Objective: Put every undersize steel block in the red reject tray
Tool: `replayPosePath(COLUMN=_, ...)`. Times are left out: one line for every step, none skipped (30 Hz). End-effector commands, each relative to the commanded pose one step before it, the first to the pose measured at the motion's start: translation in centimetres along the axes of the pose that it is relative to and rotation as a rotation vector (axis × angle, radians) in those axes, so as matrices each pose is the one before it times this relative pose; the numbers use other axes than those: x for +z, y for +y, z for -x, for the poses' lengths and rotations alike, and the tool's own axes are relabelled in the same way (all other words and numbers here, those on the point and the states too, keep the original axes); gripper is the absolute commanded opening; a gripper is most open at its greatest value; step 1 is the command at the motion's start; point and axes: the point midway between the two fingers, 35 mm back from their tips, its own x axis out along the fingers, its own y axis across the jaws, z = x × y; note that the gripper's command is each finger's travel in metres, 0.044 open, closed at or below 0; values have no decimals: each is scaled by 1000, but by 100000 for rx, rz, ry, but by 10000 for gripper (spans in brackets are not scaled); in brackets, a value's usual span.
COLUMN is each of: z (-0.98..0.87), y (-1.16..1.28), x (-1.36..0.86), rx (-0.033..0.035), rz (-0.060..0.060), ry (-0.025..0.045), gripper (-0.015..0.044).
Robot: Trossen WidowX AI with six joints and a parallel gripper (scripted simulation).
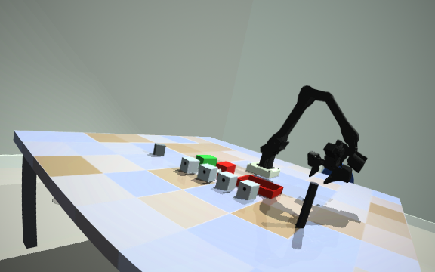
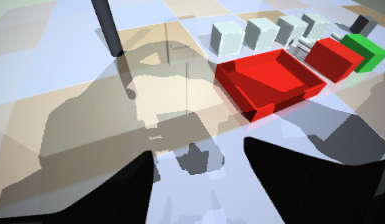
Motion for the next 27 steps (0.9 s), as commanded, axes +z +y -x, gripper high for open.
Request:
replayPosePath(z=-3733, y=-1571, x=2310, rx=-13994, rz=-20380, ry=8903, gripper=300)
replayPosePath(z=-1009, y=-245, x=775, rx=-3785, rz=-5563, ry=2178, gripper=300)
replayPosePath(z=-980, y=-209, x=802, rx=-3707, rz=-5633, ry=2106, gripper=300)
replayPosePath(z=-927, y=-167, x=807, rx=-3537, rz=-5560, ry=1988, gripper=300)
replayPosePath(z=-770, y=-110, x=710, rx=-2963, rz=-4806, ry=1652, gripper=300)
replayPosePath(z=-718, y=-112, x=662, rx=-2973, rz=-4891, ry=1320, gripper=300)
replayPosePath(z=-832, y=-111, x=796, rx=-3512, rz=-5894, ry=1476, gripper=300)
replayPosePath(z=-878, y=-82, x=882, rx=-3768, rz=-6476, ry=1535, gripper=300)
replayPosePath(z=-861, y=-39, x=910, rx=-3760, rz=-6630, ry=1484, gripper=300)
replayPosePath(z=-831, y=7, x=924, rx=-3696, rz=-6692, ry=1416, gripper=300)
replayPosePath(z=-800, y=53, x=935, rx=-3630, rz=-6751, ry=1353, gripper=300)
replayPosePath(z=-769, y=100, x=944, rx=-3562, rz=-6808, ry=1295, gripper=300)
replayPosePath(z=-738, y=147, x=950, rx=-3491, rz=-6863, ry=1241, gripper=300)
replayPosePath(z=-706, y=194, x=954, rx=-3420, rz=-6915, ry=1192, gripper=300)
replayPosePath(z=-674, y=241, x=955, rx=-3346, rz=-6965, ry=1149, gripper=300)
replayPosePath(z=-642, y=288, x=954, rx=-3272, rz=-7013, ry=1110, gripper=300)
replayPosePath(z=-609, y=334, x=951, rx=-3197, rz=-7057, ry=1076, gripper=300)
replayPosePath(z=-576, y=380, x=945, rx=-3121, rz=-7100, ry=1047, gripper=300)
replayPosePath(z=-543, y=426, x=937, rx=-3045, rz=-7139, ry=1023, gripper=300)
replayPosePath(z=-509, y=470, x=926, rx=-2969, rz=-7176, ry=1003, gripper=300)
replayPosePath(z=-476, y=515, x=913, rx=-2893, rz=-7210, ry=989, gripper=300)
replayPosePath(z=-442, y=558, x=898, rx=-2817, rz=-7242, ry=980, gripper=300)
replayPosePath(z=-408, y=600, x=881, rx=-2742, rz=-7271, ry=975, gripper=300)
replayPosePath(z=-374, y=641, x=862, rx=-2668, rz=-7297, ry=975, gripper=300)
replayPosePath(z=-339, y=681, x=840, rx=-2595, rz=-7321, ry=979, gripper=300)
replayPosePath(z=-305, y=720, x=817, rx=-2524, rz=-7341, ry=988, gripper=300)
replayPosePath(z=-270, y=758, x=791, rx=-2454, rz=-7359, ry=1001, gripper=300)
